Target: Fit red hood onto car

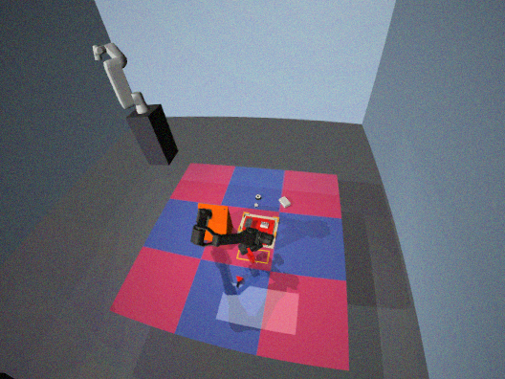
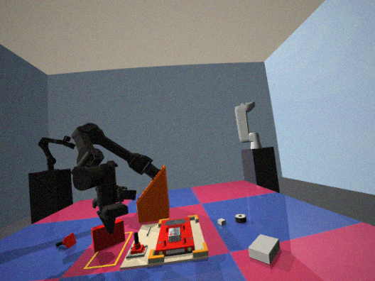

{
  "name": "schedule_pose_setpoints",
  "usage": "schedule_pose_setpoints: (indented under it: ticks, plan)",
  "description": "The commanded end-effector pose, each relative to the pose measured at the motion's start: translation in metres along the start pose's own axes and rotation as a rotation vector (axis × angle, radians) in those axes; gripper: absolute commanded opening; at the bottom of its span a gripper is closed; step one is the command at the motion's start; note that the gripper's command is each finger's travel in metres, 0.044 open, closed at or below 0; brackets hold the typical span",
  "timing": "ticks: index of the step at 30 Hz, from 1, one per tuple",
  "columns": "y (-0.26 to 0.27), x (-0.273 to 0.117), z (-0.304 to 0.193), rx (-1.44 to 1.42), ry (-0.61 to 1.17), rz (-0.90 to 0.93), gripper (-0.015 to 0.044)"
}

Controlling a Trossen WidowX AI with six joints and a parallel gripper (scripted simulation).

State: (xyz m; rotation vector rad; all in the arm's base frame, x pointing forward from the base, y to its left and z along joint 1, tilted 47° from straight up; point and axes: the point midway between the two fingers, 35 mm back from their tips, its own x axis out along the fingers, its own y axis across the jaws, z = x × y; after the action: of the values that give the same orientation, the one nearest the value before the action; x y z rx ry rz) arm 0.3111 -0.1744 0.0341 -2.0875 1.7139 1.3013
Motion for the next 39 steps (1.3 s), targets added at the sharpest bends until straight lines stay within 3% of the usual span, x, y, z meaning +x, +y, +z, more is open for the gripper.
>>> schedule_pose_setpoints:
  ticks: [1,39]
  plan:
    - [0.003,0.001,0.002,-0.007,-0.005,0.000,0.0000]
    - [0.029,0.001,0.001,-0.007,-0.005,0.001,0.0000]
